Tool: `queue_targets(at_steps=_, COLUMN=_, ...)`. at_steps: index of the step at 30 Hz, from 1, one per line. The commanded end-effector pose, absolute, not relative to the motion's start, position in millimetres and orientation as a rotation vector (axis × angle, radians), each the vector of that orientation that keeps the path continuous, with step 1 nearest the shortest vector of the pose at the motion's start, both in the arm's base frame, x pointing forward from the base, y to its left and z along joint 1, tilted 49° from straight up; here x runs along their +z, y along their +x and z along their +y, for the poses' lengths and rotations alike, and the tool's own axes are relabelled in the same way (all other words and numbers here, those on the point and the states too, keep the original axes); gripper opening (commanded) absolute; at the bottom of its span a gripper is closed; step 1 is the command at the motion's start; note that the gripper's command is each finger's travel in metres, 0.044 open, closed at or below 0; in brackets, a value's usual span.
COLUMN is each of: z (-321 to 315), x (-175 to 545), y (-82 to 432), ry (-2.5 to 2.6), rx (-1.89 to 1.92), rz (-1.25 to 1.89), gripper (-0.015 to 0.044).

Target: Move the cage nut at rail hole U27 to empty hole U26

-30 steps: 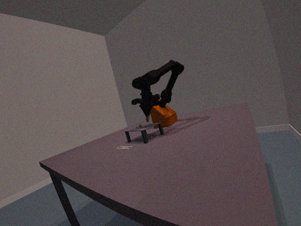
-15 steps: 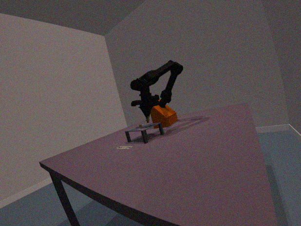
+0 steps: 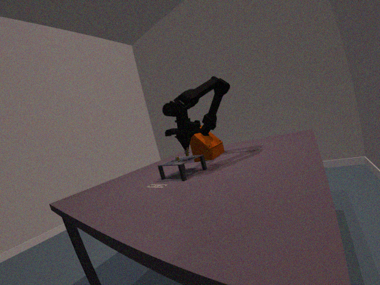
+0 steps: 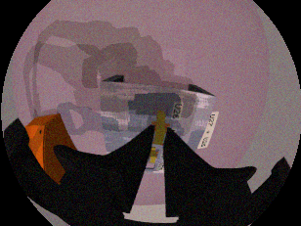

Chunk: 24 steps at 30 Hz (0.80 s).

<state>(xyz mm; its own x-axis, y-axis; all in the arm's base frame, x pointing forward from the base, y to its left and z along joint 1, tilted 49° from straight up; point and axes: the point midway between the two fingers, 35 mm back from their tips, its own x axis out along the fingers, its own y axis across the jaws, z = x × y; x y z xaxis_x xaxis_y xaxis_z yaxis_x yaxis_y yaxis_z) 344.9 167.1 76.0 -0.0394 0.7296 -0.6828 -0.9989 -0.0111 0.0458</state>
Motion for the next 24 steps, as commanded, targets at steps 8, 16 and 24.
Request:
queue_targets(at_steps=8, z=171, x=73, y=345, ry=-0.554, rx=1.534, rz=0.622, gripper=0.0024)
queue_targets(at_steps=16, z=181, x=64, y=343, ry=-0.555, rx=1.533, rz=0.621, gripper=0.0024)
queue_targets(at_steps=24, z=187, x=60, y=342, ry=-0.555, rx=1.533, rz=0.62, gripper=0.0024)
